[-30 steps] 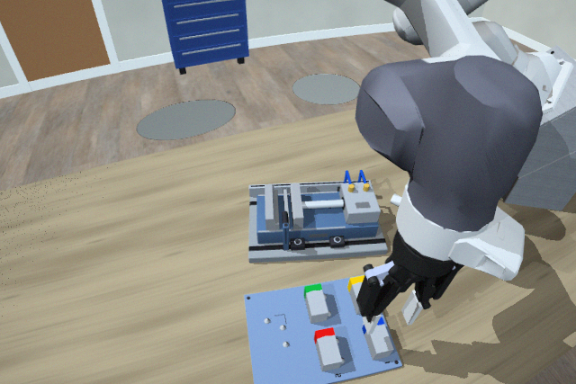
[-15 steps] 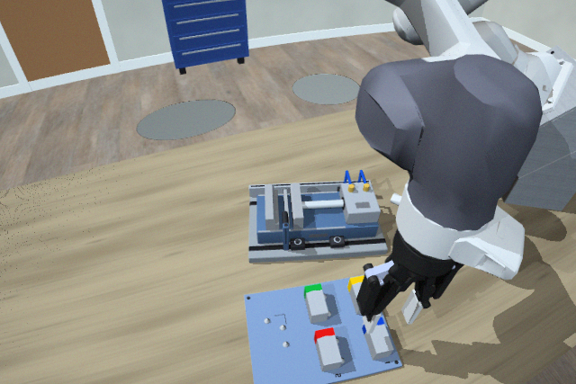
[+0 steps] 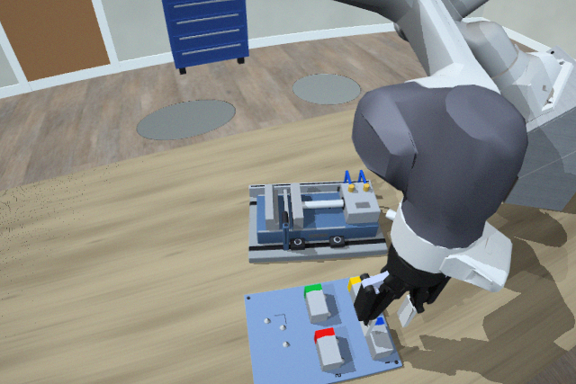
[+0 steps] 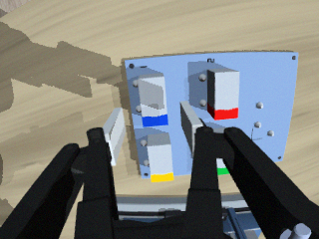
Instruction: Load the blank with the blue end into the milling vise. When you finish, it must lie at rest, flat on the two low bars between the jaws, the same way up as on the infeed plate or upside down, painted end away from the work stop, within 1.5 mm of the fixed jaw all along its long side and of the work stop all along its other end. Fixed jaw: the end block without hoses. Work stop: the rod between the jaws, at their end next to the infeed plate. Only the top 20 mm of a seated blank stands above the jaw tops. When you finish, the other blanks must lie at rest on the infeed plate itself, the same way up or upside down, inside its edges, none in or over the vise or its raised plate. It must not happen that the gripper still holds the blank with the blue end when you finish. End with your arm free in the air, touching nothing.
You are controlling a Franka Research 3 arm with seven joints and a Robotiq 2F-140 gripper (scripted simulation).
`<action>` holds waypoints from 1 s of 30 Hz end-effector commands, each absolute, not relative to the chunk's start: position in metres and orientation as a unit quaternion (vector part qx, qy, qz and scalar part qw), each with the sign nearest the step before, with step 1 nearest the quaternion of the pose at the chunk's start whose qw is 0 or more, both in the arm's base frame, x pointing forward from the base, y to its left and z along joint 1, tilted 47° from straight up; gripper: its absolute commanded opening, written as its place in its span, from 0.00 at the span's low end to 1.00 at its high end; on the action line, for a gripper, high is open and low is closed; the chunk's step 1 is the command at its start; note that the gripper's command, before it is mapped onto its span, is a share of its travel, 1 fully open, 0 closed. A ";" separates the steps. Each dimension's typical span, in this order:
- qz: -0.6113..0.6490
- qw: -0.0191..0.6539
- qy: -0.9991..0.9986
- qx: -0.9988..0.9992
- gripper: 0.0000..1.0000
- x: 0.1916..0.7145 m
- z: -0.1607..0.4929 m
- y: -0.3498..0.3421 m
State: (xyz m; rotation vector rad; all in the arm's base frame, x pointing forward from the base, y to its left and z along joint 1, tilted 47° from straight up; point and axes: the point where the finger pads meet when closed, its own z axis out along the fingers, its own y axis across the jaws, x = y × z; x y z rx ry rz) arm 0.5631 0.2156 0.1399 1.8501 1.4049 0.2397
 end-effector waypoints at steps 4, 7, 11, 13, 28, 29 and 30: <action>0.103 0.388 0.553 0.730 0.40 0.568 0.138 0.220; 0.103 0.388 0.553 0.730 0.40 0.568 0.138 0.220; 0.100 0.389 0.554 0.729 0.40 0.577 0.126 0.210; 0.102 0.389 0.553 0.730 0.40 0.588 0.114 0.203; 0.099 0.390 0.554 0.729 0.40 0.595 0.106 0.197; 0.101 0.390 0.554 0.729 0.40 0.596 0.105 0.197; 0.102 0.389 0.553 0.729 0.40 0.597 0.104 0.198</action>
